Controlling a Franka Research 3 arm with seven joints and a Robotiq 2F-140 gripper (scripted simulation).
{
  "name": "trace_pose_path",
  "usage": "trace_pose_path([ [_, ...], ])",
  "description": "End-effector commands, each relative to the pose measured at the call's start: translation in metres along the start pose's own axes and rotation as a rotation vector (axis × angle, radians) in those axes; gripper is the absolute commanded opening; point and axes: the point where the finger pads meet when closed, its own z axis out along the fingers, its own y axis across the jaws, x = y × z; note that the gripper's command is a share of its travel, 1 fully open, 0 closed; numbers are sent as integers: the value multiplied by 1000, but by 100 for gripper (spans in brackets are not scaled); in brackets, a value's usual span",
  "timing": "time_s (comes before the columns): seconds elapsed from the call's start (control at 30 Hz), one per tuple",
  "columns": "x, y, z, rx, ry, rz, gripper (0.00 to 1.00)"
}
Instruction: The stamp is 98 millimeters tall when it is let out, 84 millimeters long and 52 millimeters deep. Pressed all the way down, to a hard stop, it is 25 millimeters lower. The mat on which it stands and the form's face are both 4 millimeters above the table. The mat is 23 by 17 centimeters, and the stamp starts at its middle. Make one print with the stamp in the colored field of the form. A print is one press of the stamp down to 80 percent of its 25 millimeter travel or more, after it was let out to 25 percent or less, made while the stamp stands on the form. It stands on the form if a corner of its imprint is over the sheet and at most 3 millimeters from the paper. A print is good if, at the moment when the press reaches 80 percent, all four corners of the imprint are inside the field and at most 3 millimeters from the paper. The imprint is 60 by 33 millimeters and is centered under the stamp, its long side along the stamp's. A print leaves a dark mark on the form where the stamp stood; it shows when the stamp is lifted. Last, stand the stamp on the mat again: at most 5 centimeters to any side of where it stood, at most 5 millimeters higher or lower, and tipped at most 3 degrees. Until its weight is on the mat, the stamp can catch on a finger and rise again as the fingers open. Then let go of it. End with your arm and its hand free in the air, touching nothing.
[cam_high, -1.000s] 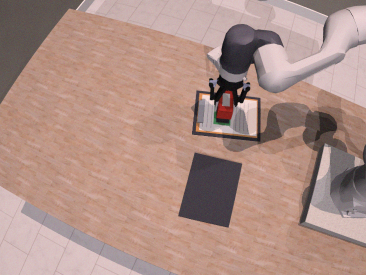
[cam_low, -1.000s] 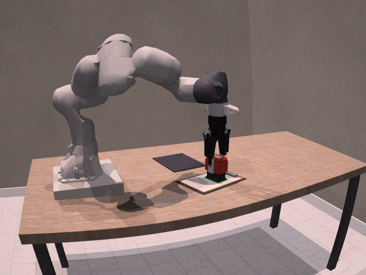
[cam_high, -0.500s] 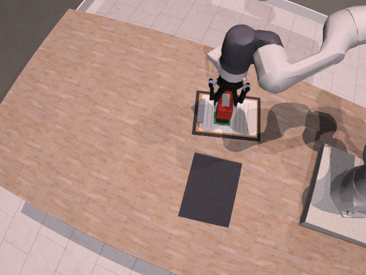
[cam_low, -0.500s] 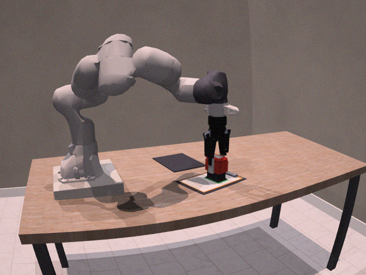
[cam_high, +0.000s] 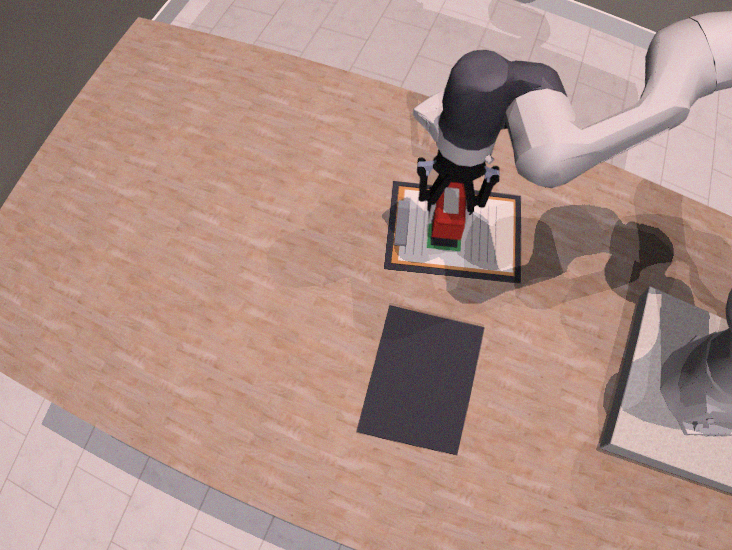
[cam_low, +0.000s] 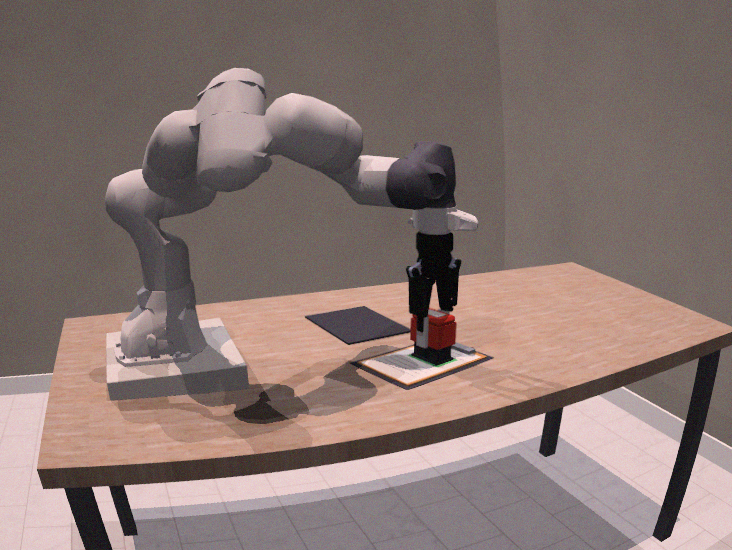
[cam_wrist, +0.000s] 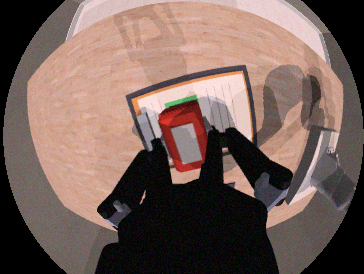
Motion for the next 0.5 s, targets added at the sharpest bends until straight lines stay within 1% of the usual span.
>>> trace_pose_path([
  [0.0,0,-1,5,3,0,5,21],
  [0.23,0,-1,22,3,0,5,21],
  [0.47,0,-1,23,3,0,5,21],
])
